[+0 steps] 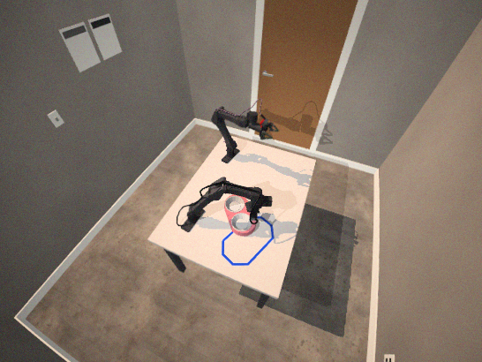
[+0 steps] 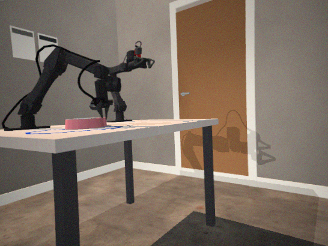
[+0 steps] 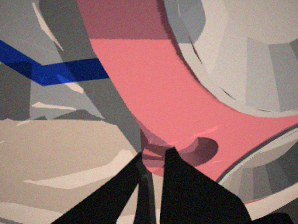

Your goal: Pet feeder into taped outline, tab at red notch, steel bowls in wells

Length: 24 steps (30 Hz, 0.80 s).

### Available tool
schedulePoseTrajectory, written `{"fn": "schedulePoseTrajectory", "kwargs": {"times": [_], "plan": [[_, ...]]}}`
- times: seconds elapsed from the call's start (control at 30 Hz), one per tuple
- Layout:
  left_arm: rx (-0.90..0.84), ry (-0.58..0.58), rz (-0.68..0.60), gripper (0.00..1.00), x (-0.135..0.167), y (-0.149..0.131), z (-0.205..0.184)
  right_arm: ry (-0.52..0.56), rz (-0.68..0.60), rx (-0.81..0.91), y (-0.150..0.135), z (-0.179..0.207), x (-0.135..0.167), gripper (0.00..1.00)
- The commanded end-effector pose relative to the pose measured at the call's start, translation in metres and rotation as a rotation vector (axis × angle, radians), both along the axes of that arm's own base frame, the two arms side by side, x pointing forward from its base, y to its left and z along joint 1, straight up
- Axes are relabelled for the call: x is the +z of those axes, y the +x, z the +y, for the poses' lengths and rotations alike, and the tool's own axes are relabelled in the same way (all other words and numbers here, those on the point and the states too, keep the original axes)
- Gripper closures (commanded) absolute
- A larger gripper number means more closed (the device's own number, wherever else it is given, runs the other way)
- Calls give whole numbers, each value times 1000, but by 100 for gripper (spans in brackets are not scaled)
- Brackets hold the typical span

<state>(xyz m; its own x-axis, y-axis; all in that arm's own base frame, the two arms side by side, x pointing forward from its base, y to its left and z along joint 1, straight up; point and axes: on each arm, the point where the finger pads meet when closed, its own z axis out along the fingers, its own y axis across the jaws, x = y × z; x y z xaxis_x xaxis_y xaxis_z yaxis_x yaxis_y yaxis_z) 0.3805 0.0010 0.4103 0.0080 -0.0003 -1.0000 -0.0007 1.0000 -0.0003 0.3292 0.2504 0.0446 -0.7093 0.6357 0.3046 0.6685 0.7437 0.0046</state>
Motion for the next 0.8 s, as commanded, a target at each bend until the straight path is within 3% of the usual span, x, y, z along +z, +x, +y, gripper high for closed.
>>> {"fn": "schedulePoseTrajectory", "kwargs": {"times": [0.0,0.13,0.2,0.6,0.7,0.77], "plan": [[-8,-11,-46,0,13,-3,-2,-17,-12,135,0,0,1,84],[-8,-11,-46,0,13,-3,-2,-14,-19,108,5,1,0,84],[-8,-11,-46,0,13,-3,-2,-17,-14,205,0,0,0,84],[-8,-11,-46,0,13,-3,-2,-17,-18,399,1,-5,0,84],[-8,-11,-46,0,13,-3,-2,-15,-24,359,5,-3,-1,84],[-8,-11,-46,0,13,-3,-2,-18,-18,457,-1,-5,-1,84]]}}
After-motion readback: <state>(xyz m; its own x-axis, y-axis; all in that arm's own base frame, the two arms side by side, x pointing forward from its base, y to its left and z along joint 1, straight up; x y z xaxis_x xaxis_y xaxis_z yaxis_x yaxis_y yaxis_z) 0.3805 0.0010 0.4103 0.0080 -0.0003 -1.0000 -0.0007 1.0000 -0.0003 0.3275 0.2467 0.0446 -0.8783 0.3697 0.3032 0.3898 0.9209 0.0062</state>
